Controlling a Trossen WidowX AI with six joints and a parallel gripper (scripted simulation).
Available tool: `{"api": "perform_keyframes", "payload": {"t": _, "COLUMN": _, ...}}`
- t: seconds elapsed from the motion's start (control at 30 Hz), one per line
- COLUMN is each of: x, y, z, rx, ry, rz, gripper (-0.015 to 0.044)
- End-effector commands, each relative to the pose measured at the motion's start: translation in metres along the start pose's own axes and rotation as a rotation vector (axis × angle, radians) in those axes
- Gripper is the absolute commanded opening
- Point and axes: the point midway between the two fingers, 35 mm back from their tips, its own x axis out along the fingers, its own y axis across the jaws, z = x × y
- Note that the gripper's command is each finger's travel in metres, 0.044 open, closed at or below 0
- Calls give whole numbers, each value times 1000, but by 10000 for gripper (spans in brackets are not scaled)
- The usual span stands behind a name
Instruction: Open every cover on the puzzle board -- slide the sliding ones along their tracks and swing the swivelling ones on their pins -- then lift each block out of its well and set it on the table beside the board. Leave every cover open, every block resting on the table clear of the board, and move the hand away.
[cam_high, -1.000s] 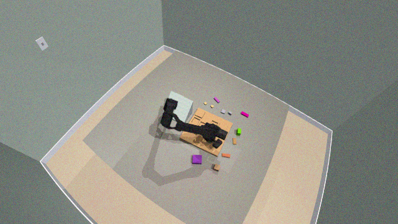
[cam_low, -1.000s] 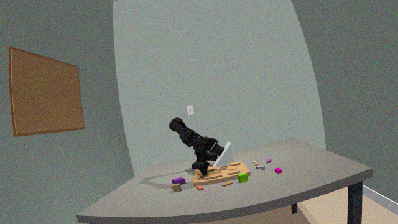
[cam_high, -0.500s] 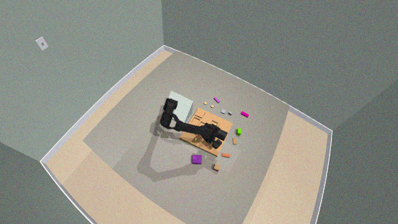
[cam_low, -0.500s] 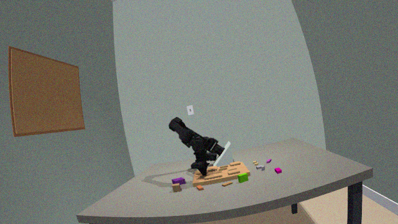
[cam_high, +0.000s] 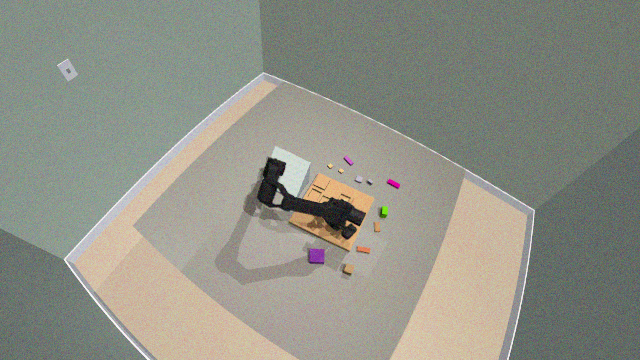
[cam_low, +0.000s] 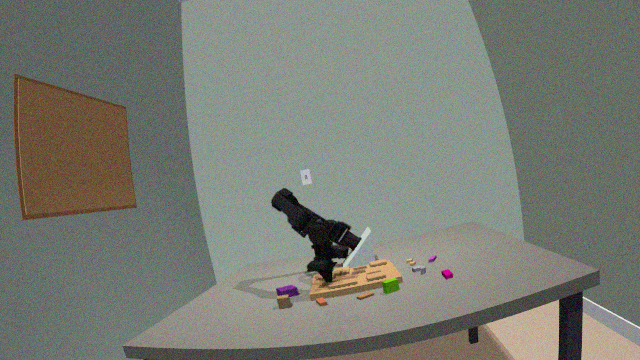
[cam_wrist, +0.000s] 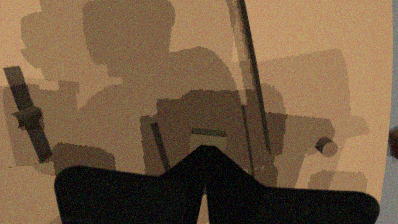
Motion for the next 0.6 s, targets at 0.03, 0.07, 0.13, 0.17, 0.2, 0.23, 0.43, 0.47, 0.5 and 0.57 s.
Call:
{"api": "perform_keyframes", "payload": {"t": 0.03, "x": 2, "y": 0, "z": -2, "rx": 0, "ry": 3, "rz": 3, "gripper": 0}}
{"api": "perform_keyframes", "payload": {"t": 0.07, "x": 2, "y": 0, "z": -2, "rx": 0, "ry": 3, "rz": 3, "gripper": 0}}
{"api": "perform_keyframes", "payload": {"t": 0.13, "x": 2, "y": 0, "z": -2, "rx": 0, "ry": 3, "rz": 3, "gripper": 0}}
{"api": "perform_keyframes", "payload": {"t": 0.17, "x": 2, "y": 0, "z": -2, "rx": 0, "ry": 3, "rz": 3, "gripper": 0}}
{"api": "perform_keyframes", "payload": {"t": 0.2, "x": 2, "y": 0, "z": -2, "rx": 0, "ry": 3, "rz": 3, "gripper": 0}}
{"api": "perform_keyframes", "payload": {"t": 0.23, "x": 2, "y": 0, "z": -2, "rx": 0, "ry": 3, "rz": 3, "gripper": 0}}
{"api": "perform_keyframes", "payload": {"t": 0.43, "x": 0, "y": 0, "z": 0, "rx": 0, "ry": 0, "rz": 0, "gripper": 0}}
{"api": "perform_keyframes", "payload": {"t": 0.47, "x": -1, "y": 0, "z": 0, "rx": 0, "ry": 1, "rz": 0, "gripper": 0}}
{"api": "perform_keyframes", "payload": {"t": 0.5, "x": -1, "y": 0, "z": 0, "rx": 0, "ry": 1, "rz": 0, "gripper": 0}}
{"api": "perform_keyframes", "payload": {"t": 0.57, "x": -3, "y": 0, "z": 0, "rx": 0, "ry": 1, "rz": 1, "gripper": 0}}
